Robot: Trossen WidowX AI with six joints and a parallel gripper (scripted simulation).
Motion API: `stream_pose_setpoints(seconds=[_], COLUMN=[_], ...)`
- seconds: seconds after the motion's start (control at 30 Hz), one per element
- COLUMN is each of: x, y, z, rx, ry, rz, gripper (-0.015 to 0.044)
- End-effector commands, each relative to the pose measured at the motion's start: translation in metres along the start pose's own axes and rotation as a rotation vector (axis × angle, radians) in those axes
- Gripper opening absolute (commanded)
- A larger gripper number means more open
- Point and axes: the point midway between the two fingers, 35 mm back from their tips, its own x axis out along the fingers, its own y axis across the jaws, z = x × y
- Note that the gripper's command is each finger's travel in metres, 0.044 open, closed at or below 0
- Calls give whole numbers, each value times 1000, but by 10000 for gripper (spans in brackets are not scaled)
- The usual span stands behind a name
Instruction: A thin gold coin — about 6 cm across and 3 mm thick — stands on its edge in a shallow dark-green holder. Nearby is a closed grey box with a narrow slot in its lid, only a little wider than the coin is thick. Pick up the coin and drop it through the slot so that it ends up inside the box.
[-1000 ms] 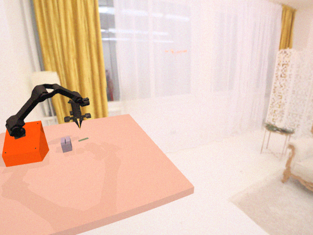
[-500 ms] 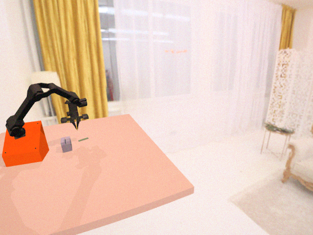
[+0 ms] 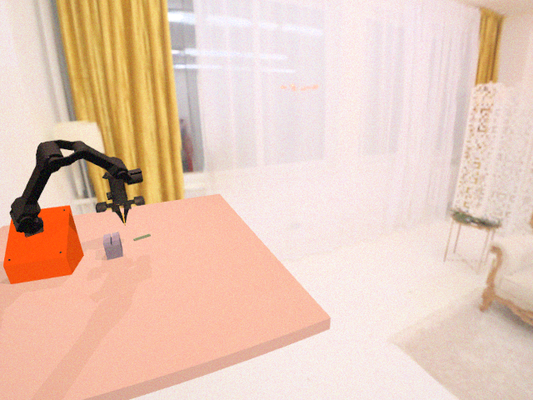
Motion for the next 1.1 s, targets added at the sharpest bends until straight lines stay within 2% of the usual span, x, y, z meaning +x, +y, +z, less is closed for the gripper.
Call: stream_pose_setpoints(seconds=[0.0,0.83,1.07], x=[-2,3,5], y=[7,60,59], z=[-9,-41,-37], rx=[4,2,-3], ry=[3,6,3], rz=[-11,-8,4], gripper=[0,0,0])
